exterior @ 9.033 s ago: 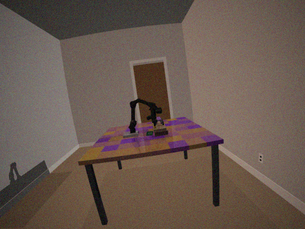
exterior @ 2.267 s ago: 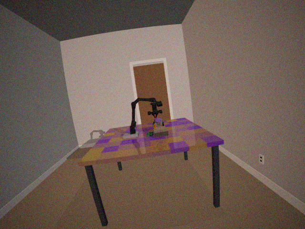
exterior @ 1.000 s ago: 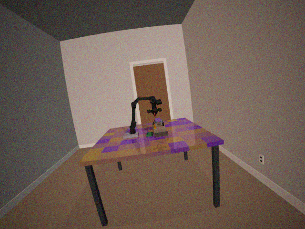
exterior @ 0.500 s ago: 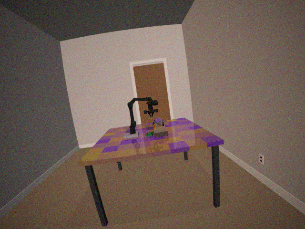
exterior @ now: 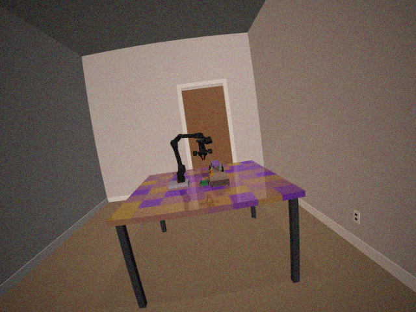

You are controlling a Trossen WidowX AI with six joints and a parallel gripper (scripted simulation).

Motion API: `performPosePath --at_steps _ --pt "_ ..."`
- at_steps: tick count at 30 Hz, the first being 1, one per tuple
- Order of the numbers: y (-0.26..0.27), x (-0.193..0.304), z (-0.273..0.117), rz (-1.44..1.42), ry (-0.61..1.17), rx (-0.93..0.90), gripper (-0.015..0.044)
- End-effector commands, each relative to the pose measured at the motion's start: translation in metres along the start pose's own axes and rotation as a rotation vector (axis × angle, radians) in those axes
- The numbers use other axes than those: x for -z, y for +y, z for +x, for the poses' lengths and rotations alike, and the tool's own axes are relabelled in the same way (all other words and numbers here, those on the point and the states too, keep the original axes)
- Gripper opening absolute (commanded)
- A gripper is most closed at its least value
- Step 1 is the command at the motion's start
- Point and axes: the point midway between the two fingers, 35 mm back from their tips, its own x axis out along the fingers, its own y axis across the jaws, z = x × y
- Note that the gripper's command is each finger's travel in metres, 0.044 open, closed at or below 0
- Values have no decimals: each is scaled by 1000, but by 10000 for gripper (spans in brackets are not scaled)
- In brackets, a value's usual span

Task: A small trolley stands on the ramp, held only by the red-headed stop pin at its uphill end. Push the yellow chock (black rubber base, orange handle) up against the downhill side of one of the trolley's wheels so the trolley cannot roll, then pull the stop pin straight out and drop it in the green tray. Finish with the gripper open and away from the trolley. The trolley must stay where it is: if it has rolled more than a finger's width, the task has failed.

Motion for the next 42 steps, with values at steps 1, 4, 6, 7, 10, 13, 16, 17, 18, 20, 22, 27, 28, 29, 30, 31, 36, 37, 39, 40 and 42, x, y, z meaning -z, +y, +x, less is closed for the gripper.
performPosePath --at_steps 1,4,6,7,10,13,16,17,18,20,22,27,28,29,30,31,36,37,39,40,42 --pt "-1 -12 -2 -2 -1 -1 0" --pt "0 -23 -3 -3 -2 -1 0" --pt "0 -31 -4 -3 -3 -1 0" --pt "1 -34 -4 -3 -3 -1 0" --pt "1 -45 -5 -3 -4 -1 0" --pt "2 -56 -7 -3 -5 -1 0" --pt "3 -67 -9 -3 -6 -1 0" --pt "3 -70 -9 -3 -7 -1 0" --pt "3 -74 -10 -3 -7 -1 0" --pt "3 -81 -11 -3 -8 -1 0" --pt "3 -88 -13 -3 -8 -1 0" --pt "3 -106 -16 -3 -10 -1 0" --pt "3 -110 -17 -3 -10 -1 0" --pt "3 -113 -17 -3 -11 -1 0" --pt "3 -117 -18 -3 -11 -1 0" --pt "3 -120 -18 -3 -11 -1 0" --pt "2 -140 -21 -3 -13 -1 0" --pt "2 -144 -22 -3 -13 -1 0" --pt "1 -152 -23 -3 -14 -1 0" --pt "1 -156 -24 -3 -14 -1 0" --pt "1 -164 -25 -3 -15 -1 0"
